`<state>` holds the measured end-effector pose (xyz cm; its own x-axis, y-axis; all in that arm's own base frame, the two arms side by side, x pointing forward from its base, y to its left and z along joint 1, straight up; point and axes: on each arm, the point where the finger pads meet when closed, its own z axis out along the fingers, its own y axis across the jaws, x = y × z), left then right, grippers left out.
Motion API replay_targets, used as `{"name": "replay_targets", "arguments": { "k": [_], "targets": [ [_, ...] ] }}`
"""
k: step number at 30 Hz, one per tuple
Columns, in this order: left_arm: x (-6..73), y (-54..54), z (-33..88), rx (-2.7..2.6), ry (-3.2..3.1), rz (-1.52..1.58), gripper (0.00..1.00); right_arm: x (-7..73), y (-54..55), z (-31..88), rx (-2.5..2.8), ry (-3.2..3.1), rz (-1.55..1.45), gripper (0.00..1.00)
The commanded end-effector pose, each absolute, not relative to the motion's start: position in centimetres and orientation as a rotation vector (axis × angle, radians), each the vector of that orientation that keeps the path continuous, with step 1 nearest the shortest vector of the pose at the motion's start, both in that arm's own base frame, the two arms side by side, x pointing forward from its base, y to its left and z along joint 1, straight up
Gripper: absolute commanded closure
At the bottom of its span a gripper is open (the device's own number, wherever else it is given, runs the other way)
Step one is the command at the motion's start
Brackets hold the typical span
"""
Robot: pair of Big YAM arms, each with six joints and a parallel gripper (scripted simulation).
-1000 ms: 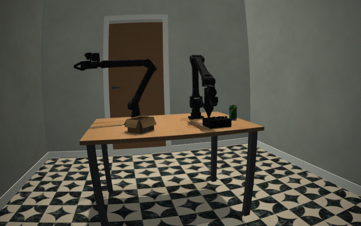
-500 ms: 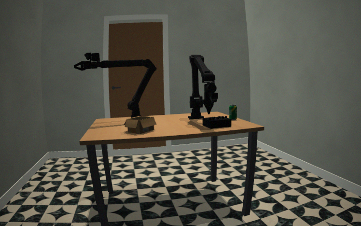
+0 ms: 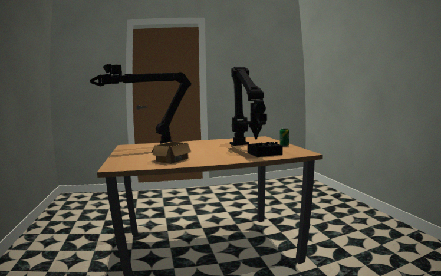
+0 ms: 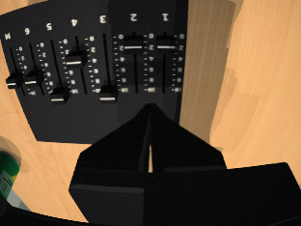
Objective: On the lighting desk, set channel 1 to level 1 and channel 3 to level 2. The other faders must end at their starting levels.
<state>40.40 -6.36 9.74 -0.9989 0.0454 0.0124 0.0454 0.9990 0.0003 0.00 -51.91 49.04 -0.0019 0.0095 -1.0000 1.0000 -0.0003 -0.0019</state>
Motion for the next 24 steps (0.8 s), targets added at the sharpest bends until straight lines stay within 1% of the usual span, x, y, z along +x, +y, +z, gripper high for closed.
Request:
{"name": "replay_targets", "arguments": {
  "k": [1, 4, 5, 9, 10, 24],
  "targets": [
    [38.3, -2.8, 11.4, -0.059, -3.151, -0.001, 1.00, -0.3, -51.9, 51.5, 1.178, 1.166, -1.230, 0.00],
    [38.2, -2.5, 11.4, -0.059, -3.159, 0.001, 1.00, -0.3, -51.9, 51.5, 1.178, 1.166, -1.230, 0.00],
    [40.7, -2.7, 13.5, -0.061, -3.225, 0.007, 1.00, -0.3, -51.9, 51.5, 1.178, 1.166, -1.230, 0.00],
    [40.6, -3.6, 12.2, -0.096, -3.193, 0.007, 1.00, -0.3, -51.9, 51.5, 1.178, 1.166, -1.230, 0.00],
    [38.1, -3.4, 10.2, -0.094, -3.126, 0.001, 1.00, -0.3, -51.9, 51.5, 1.178, 1.166, -1.230, 0.00],
    [39.1, -3.1, 11.0, -0.071, -3.150, 0.002, 1.00, -0.3, -51.9, 51.5, 1.178, 1.166, -1.230, 0.00]
  ]
}}
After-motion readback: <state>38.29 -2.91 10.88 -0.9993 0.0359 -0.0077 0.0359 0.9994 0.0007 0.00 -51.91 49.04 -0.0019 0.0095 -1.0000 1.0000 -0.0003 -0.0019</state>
